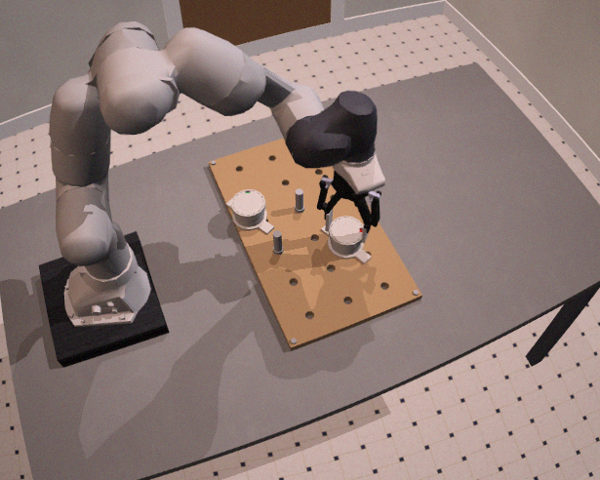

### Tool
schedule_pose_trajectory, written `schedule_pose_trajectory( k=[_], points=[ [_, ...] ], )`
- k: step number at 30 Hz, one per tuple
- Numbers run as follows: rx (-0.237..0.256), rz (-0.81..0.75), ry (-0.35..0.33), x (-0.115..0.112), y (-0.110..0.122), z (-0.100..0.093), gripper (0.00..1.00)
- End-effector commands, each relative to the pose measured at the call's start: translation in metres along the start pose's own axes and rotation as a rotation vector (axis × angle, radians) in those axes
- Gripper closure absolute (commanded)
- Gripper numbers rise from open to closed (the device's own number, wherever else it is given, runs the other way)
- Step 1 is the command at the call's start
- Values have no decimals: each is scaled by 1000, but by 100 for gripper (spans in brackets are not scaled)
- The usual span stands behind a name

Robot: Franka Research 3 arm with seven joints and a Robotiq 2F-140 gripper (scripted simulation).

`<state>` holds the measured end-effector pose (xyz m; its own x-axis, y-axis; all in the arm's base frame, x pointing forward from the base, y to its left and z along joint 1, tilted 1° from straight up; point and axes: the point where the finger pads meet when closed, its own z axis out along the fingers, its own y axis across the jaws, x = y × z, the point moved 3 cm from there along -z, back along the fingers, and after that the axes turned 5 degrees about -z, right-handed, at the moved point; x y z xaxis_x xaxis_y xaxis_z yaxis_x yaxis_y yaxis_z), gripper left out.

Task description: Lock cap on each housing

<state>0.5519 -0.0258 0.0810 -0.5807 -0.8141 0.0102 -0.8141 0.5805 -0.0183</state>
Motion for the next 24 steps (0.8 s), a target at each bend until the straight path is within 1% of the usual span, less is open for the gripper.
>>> schedule_pose_trajectory(
  k=[1,11,24],
  points=[
    [-2,3,3,1,4,1,90],
    [-2,3,3,7,12,1,90],
    [-2,3,3,10,15,1,90]
  ],
)
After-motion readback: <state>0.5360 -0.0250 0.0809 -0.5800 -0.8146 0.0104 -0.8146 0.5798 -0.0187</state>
